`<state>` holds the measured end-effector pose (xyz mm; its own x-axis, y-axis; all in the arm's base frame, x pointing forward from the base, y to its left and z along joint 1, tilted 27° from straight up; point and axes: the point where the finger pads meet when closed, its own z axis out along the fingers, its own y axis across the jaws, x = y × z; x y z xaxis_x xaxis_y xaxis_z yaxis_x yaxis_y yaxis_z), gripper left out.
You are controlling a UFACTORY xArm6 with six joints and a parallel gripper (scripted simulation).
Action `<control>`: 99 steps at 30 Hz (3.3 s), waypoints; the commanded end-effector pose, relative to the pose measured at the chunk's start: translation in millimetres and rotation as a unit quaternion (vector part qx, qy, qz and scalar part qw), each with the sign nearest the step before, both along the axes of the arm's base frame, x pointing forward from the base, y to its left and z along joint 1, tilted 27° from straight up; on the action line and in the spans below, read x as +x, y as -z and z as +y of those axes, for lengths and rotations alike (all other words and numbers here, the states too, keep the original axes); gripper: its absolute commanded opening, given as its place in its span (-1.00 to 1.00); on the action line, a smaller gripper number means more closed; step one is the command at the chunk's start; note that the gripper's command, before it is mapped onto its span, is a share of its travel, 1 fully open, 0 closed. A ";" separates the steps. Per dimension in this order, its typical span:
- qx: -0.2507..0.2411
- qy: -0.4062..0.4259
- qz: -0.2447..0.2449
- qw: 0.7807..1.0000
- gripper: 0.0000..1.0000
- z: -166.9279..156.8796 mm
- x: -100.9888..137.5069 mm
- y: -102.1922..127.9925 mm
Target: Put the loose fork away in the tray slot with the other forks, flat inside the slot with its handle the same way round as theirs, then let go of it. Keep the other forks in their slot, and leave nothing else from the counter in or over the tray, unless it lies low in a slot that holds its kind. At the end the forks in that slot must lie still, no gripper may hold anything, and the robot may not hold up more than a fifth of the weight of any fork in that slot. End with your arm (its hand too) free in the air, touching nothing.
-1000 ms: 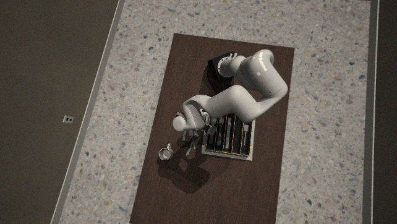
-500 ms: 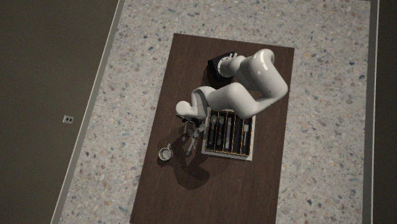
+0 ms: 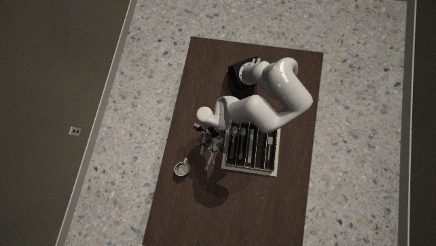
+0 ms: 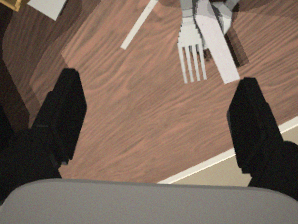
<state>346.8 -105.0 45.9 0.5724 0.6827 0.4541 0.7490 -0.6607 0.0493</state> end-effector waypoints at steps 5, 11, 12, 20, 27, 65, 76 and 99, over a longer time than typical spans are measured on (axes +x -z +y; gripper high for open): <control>-0.001 0.001 -0.002 1.000 1.00 -0.7 0.8 -0.6; -0.001 0.001 -0.001 1.000 1.00 -0.7 0.8 -0.6; 0.000 0.002 -0.001 1.000 1.00 -0.7 0.8 -0.5; 0.021 0.057 0.018 0.998 1.00 -0.1 3.1 1.1; 0.057 0.150 0.050 0.986 1.00 0.8 6.8 4.1; 0.335 0.826 0.275 0.360 1.00 15.0 43.1 46.2; 0.333 0.882 0.308 0.124 1.00 15.9 44.6 48.8; 0.333 0.882 0.308 0.124 -0.41 15.9 44.6 48.8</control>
